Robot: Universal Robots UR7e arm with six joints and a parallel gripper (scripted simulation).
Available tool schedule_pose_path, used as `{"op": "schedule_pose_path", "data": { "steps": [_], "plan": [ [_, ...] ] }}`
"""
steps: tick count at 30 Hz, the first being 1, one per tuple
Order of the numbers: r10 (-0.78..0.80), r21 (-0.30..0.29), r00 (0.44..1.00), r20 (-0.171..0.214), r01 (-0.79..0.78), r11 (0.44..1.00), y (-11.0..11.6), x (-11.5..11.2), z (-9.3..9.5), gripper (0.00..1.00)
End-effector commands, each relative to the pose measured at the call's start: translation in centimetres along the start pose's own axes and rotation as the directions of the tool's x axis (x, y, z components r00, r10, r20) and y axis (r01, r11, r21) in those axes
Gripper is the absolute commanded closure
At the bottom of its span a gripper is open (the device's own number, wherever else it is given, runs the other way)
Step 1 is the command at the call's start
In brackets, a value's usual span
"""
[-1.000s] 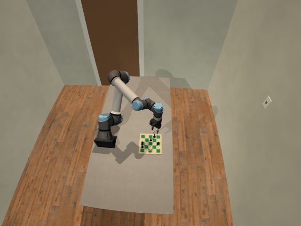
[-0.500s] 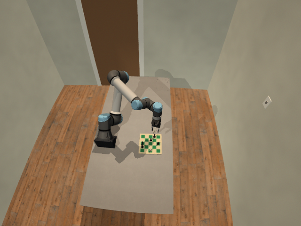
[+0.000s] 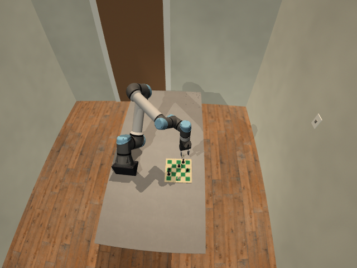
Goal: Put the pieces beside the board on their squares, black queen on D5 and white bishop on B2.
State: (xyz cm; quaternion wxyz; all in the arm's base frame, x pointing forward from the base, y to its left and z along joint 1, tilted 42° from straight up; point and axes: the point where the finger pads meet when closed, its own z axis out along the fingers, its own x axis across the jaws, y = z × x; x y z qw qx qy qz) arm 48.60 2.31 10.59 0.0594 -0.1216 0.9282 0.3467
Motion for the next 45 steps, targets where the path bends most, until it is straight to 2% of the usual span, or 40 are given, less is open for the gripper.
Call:
{"op": "schedule_pose_path", "data": {
  "steps": [1,7,9,10,15,23,24,26,32,38,41,43,45],
  "plan": [
    [-0.234,-0.010,0.972,0.004,0.234,0.972,0.4,-0.3,0.1,0.00],
    [-0.486,-0.009,0.874,0.006,0.486,0.874,1.1,-0.6,0.2,0.00],
    [-0.486,-0.009,0.874,0.006,0.486,0.874,1.1,-0.6,0.2,0.00],
    [-0.524,-0.008,0.851,0.007,0.524,0.851,1.3,-0.7,0.2,0.00],
    [-0.695,-0.007,0.719,0.008,0.695,0.719,2.0,-0.9,0.3,0.00],
    [-0.881,-0.004,0.473,0.010,0.881,0.473,3.1,-1.0,0.5,0.00],
    [-0.897,-0.004,0.442,0.010,0.897,0.442,3.3,-1.0,0.5,0.00],
    [-0.897,-0.004,0.442,0.010,0.897,0.442,3.3,-1.0,0.5,0.00],
    [-0.963,-0.002,0.269,0.010,0.963,0.269,4.0,-0.9,0.6,0.00],
    [-0.991,0.000,0.130,0.011,0.992,0.130,4.6,-0.8,0.7,0.00],
    [-0.997,0.000,0.076,0.011,0.997,0.076,4.8,-0.7,0.7,0.00],
    [-0.997,0.000,0.076,0.011,0.997,0.076,4.8,-0.7,0.7,0.00],
    [-0.999,0.001,0.047,0.011,0.999,0.047,5.0,-0.7,0.8,0.00]
  ]
}}
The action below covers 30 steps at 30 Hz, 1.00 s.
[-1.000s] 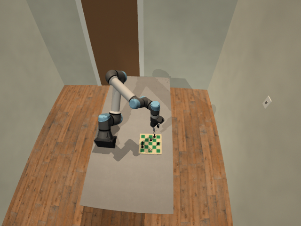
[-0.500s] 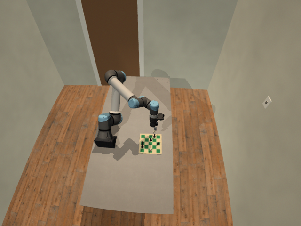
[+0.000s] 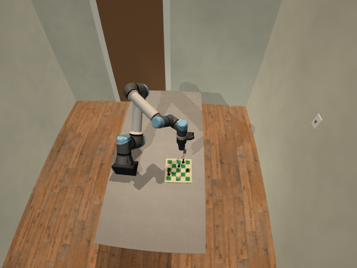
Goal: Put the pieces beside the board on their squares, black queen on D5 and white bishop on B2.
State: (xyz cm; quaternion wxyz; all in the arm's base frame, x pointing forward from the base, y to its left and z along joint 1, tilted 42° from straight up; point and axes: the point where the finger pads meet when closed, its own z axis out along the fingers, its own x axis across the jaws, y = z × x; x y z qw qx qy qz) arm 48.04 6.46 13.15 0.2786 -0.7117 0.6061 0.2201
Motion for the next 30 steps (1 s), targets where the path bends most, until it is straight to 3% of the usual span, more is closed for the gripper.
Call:
{"op": "schedule_pose_path", "data": {
  "steps": [1,20,21,30],
  "plan": [
    [-0.067,0.001,0.998,0.003,0.067,0.998,0.05,-0.23,-0.01,0.00],
    [-0.144,0.001,0.990,0.003,0.144,0.990,0.18,-0.54,0.04,0.00],
    [-0.144,0.001,0.990,0.003,0.144,0.990,0.18,-0.54,0.04,0.27],
    [-0.144,0.001,0.990,0.003,0.144,0.990,0.18,-0.54,0.04,0.27]
  ]
}}
